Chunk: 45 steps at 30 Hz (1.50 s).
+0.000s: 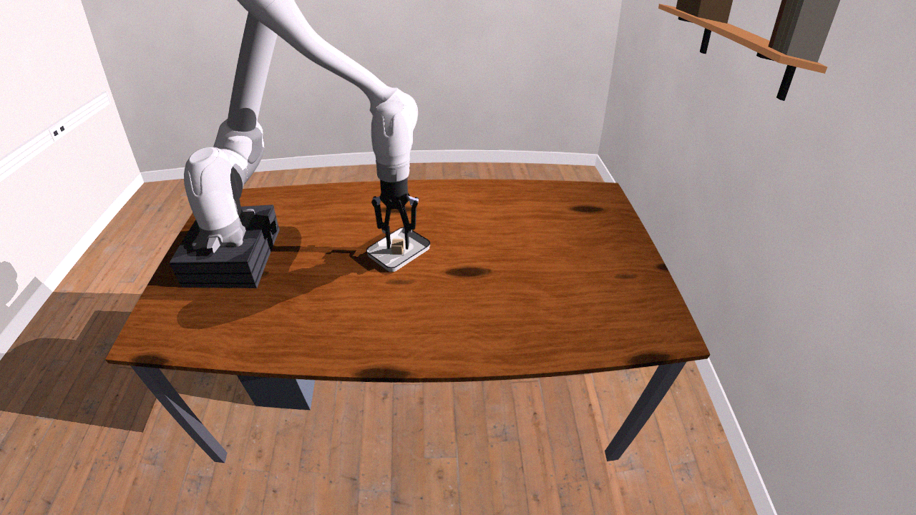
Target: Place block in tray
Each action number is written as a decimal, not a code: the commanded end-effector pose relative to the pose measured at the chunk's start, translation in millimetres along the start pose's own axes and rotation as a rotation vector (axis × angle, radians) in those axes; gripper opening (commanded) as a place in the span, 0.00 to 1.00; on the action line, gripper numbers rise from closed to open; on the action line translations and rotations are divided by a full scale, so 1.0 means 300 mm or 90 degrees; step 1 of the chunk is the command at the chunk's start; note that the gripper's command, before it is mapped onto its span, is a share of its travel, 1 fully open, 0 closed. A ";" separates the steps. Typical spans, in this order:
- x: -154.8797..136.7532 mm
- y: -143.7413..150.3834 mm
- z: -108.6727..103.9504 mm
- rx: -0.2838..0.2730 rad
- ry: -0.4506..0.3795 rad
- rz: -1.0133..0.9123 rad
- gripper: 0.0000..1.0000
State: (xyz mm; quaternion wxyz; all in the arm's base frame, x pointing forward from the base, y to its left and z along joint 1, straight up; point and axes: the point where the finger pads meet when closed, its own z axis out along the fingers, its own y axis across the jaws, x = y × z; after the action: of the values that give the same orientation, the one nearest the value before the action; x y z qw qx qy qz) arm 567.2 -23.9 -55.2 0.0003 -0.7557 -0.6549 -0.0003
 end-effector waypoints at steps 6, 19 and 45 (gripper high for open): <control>0.000 0.001 -0.066 -0.001 0.000 0.000 0.39; 0.000 0.001 -0.157 -0.001 0.000 0.000 0.39; -0.074 -0.761 -0.159 0.000 0.000 0.000 0.39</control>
State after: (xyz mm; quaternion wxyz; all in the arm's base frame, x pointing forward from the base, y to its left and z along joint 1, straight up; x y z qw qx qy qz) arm 390.7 -14.5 -14.7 0.0021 -0.7558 -0.6548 0.0022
